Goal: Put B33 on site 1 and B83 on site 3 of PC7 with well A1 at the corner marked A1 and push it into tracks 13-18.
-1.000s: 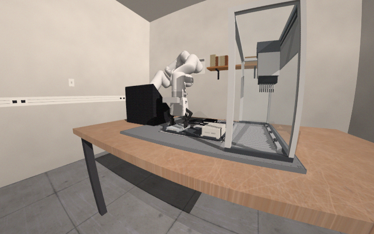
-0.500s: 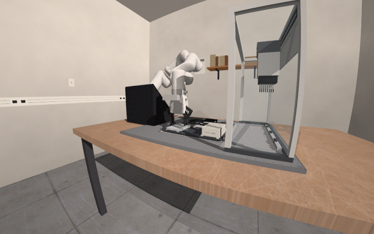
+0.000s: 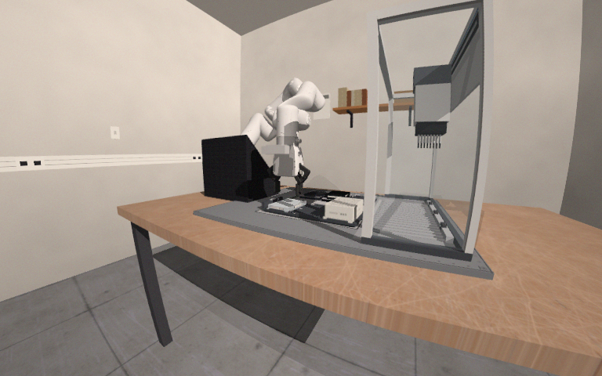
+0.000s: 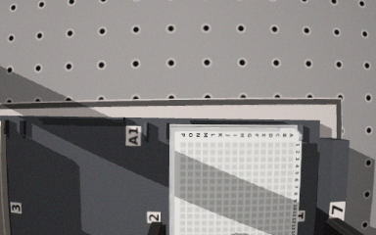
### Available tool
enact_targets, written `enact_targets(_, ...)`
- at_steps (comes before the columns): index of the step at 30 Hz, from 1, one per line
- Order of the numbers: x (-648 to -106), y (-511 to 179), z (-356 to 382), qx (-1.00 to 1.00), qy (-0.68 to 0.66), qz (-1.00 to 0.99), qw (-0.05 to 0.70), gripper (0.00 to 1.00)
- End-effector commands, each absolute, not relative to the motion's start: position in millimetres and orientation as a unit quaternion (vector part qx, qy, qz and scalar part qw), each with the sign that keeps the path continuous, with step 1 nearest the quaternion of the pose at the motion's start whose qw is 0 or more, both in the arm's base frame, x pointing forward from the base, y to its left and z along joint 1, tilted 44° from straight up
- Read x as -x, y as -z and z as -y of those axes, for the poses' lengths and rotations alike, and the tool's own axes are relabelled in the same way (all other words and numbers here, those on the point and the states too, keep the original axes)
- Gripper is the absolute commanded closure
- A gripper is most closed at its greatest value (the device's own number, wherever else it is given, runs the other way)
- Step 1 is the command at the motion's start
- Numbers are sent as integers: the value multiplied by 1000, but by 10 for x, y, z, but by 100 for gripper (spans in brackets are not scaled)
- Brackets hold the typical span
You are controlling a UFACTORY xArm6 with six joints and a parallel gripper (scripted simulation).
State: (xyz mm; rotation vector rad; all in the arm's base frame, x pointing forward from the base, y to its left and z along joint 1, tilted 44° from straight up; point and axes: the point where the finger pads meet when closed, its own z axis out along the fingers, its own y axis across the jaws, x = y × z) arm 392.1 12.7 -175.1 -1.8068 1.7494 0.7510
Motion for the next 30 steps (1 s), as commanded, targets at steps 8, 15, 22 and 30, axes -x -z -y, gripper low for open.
enact_targets(8, -3944, 1606, 19, 666, -275, -645, 256, 0)
enact_targets(15, -3947, 1546, 78, 666, -275, -645, 256, 0)
enact_targets(22, -3951, 1462, 159, 666, -275, -645, 256, 0)
enact_targets(30, -3955, 1390, 229, 666, -275, -645, 256, 0)
